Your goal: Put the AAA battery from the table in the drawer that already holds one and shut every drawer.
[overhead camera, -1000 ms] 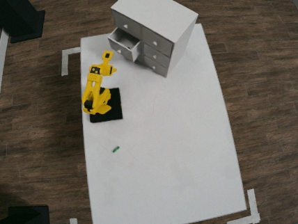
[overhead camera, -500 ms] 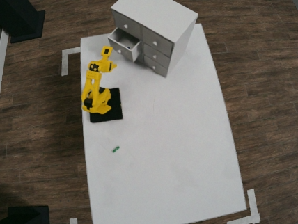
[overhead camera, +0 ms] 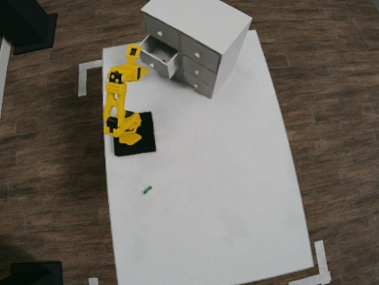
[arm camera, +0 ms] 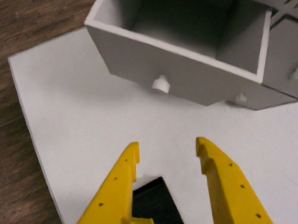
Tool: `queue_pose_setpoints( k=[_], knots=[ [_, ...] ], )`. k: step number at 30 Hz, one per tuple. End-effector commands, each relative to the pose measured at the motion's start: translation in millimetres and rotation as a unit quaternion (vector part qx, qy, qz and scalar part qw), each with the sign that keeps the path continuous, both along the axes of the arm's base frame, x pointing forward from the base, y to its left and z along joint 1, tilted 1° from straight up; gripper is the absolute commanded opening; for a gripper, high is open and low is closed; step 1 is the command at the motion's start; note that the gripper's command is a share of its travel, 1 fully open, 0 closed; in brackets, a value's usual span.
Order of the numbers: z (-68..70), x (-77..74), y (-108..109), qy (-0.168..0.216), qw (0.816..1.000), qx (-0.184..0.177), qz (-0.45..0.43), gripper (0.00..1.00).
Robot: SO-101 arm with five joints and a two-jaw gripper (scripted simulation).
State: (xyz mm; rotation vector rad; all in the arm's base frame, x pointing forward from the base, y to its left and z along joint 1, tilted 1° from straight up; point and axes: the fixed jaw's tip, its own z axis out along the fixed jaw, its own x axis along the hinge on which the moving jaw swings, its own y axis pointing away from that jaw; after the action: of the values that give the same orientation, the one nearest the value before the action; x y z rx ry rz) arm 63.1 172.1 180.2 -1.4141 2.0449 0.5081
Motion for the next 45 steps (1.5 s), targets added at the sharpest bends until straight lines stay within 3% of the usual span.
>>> queue_pose_setpoints(
  k=[1, 9, 11, 17, 45],
  knots=[
    [15.9, 4.8, 4, -0.004, 1.000, 0.013, -0.008, 0.21],
    [46.1, 11.4, 13, -0.019, 0.998, 0.052, -0.017, 0.21],
    [46.1, 11.4, 13, -0.019, 0.998, 0.052, -0.017, 0.21],
    [65.1, 15.6, 17, -0.030, 0.996, 0.080, -0.023, 0.21],
    [63.8, 15.7, 17, -0.029, 0.996, 0.077, -0.023, 0.21]
  ],
)
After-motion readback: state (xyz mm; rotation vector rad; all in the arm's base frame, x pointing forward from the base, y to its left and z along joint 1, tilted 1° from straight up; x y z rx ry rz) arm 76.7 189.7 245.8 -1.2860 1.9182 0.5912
